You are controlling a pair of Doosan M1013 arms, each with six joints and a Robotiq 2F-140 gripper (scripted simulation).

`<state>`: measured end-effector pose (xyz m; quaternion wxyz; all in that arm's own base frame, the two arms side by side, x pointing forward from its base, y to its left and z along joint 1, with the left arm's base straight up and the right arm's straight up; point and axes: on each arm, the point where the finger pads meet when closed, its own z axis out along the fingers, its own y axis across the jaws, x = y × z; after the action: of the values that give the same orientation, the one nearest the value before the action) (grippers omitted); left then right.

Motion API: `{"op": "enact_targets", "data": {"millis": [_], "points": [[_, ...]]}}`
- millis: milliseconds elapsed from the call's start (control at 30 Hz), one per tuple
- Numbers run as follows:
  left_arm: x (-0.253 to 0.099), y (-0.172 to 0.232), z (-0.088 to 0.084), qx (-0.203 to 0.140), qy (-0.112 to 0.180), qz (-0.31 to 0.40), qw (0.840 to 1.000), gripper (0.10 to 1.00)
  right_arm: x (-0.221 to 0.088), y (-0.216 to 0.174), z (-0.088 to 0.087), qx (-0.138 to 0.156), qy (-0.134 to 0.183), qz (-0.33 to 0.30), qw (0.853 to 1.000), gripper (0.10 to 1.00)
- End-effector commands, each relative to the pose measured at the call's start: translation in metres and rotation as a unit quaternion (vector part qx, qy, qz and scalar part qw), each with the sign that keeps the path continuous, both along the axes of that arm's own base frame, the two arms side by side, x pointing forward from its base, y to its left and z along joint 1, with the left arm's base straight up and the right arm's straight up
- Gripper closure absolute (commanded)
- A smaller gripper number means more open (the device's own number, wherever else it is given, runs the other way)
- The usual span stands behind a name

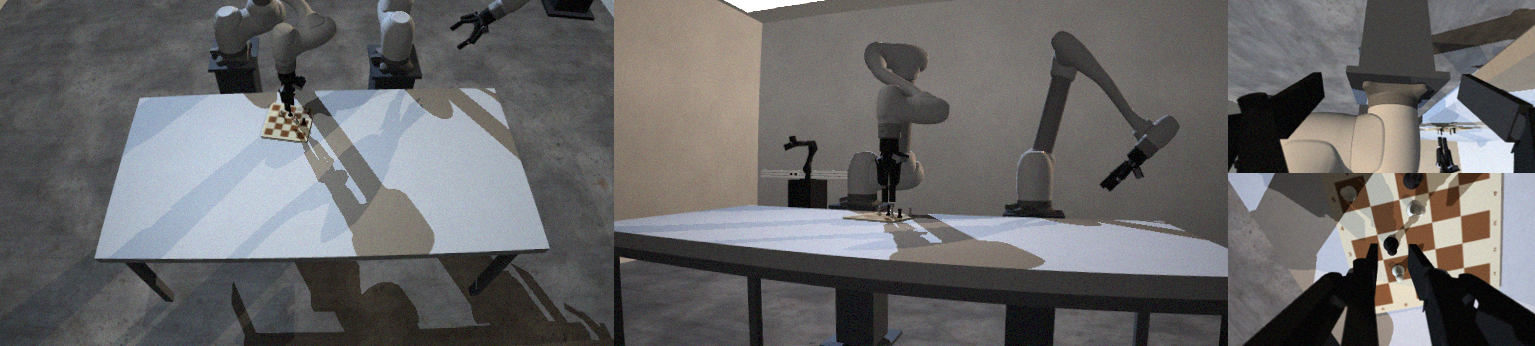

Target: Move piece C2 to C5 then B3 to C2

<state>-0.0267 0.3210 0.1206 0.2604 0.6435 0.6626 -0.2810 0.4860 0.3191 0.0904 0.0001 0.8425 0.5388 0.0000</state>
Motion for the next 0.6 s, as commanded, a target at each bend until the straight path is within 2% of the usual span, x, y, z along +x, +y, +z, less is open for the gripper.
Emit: {"op": "enact_targets", "data": {"millis": [0, 267, 567], "points": [[0.000, 0.000, 0.000, 0.000, 0.000, 0.000, 1.000, 0.098, 0.000, 0.000, 0.001, 0.000, 0.000, 0.000, 1.000, 0.799], [0.000, 0.000, 0.000, 0.000, 0.000, 0.000, 1.000, 0.098, 0.000, 0.000, -0.003, 0.000, 0.000, 0.000, 1.000, 0.799], [0.000, 0.000, 0.000, 0.000, 0.000, 0.000, 1.000, 0.098, 0.000, 0.000, -0.021, 0.000, 0.000, 0.000, 1.000, 0.799]]}}
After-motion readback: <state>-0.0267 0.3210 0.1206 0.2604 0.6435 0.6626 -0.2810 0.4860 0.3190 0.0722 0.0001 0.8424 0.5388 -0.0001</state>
